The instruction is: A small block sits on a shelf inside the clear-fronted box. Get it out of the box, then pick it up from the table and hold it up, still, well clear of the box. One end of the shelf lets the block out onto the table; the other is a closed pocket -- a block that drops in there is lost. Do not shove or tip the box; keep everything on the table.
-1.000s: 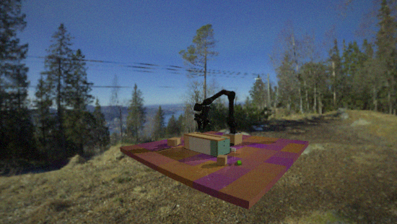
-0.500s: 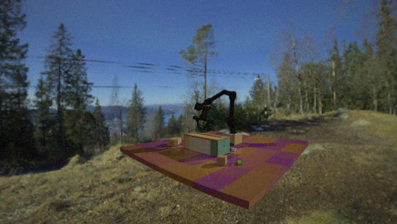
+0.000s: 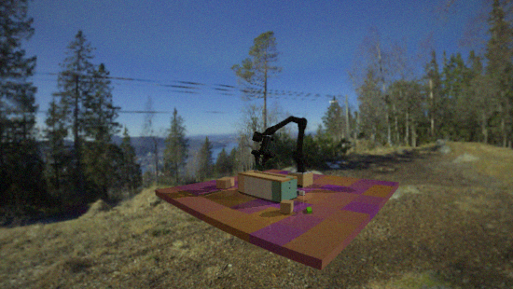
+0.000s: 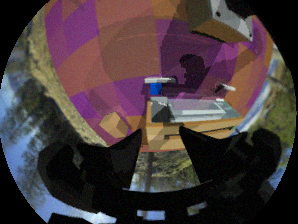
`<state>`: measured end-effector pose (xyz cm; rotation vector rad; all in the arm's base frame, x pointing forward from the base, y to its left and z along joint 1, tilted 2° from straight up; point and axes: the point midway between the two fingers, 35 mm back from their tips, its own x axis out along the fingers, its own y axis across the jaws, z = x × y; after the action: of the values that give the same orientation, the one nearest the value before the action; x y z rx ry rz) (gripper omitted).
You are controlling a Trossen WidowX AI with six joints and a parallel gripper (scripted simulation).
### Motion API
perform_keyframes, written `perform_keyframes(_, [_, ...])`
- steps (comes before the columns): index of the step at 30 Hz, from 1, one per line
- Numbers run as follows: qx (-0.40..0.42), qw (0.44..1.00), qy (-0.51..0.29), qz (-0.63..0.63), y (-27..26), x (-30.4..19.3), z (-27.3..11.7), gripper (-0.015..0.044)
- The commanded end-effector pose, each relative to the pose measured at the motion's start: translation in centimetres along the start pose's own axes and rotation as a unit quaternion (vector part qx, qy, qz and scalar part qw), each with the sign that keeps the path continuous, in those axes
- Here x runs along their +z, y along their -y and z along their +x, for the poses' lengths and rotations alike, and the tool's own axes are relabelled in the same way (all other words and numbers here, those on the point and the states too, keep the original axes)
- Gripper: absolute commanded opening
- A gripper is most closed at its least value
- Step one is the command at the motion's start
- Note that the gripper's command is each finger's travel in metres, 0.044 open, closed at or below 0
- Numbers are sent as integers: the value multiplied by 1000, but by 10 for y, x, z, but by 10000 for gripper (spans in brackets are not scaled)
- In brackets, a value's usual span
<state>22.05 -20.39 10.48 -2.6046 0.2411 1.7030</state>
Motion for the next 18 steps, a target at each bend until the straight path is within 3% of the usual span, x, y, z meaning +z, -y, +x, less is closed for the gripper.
perform_keyframes(1, [-1, 1000, -4, 16, 0, 0, -1, 285])
perform_keyframes(9, [-2, 1000, -4, 16, 5, 38, 83, 285])
perform_keyframes(18, [-2, 1000, -4, 16, 5, 41, 89, 285])
